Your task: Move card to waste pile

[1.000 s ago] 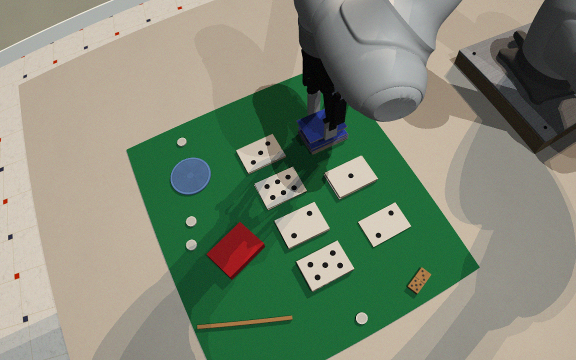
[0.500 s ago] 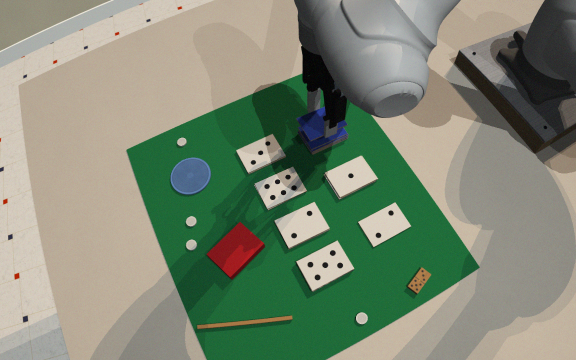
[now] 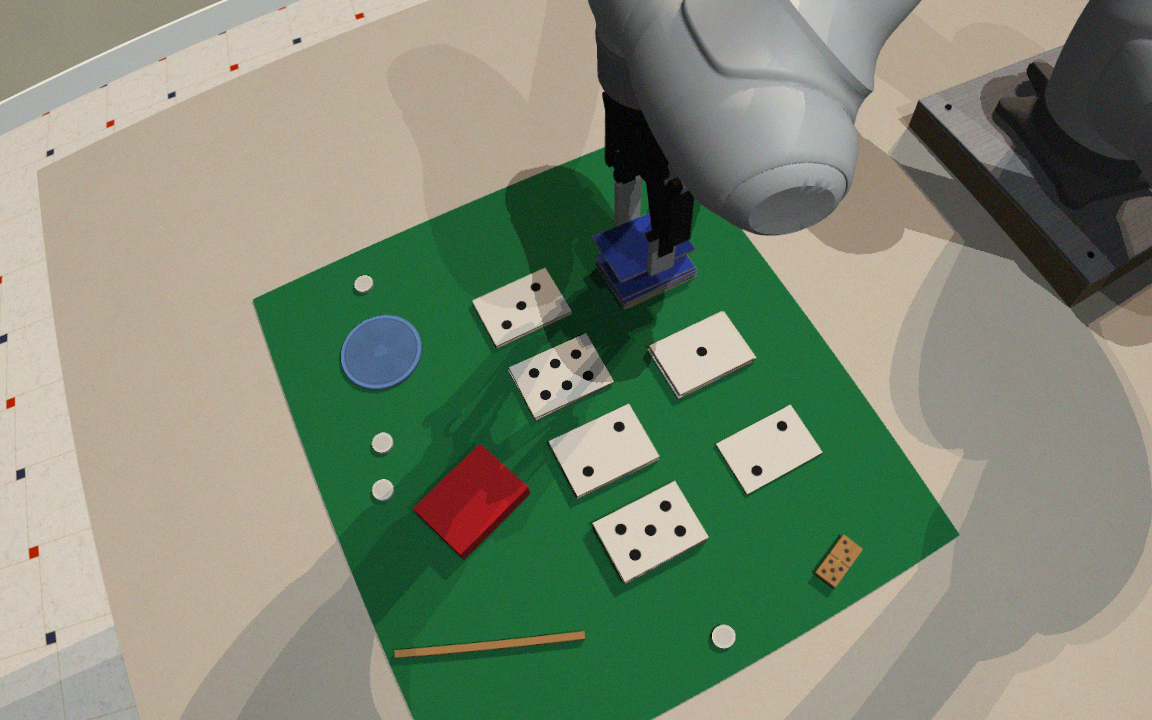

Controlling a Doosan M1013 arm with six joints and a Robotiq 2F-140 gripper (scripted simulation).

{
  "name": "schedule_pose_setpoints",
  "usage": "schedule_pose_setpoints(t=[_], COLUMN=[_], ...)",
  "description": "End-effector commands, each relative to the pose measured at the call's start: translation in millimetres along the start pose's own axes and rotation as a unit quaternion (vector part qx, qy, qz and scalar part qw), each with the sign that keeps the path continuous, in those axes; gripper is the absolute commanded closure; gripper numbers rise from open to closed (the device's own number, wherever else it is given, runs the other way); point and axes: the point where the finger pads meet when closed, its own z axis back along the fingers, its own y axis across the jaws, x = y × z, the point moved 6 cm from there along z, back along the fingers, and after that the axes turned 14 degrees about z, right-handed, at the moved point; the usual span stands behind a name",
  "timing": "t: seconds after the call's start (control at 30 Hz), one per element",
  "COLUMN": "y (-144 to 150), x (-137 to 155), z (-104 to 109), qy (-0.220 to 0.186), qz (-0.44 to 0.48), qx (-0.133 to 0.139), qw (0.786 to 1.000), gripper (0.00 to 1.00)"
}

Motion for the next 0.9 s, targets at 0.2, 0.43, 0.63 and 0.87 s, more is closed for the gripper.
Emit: schedule_pose_setpoints(t=[0.2,0.43,0.63,0.87], y=[-15,-51,-75,-107], x=[-3,-10,-15,-22], z=[3,4,4,4], qy=[-0.001,-0.001,-0.001,-0.001], qz=[0.0,0.002,0.003,0.004], qx=[-0.001,-0.001,-0.001,-0.001], qw=[1.0,1.0,1.0,1.0], gripper=[0.57,0.57,0.57,0.57])
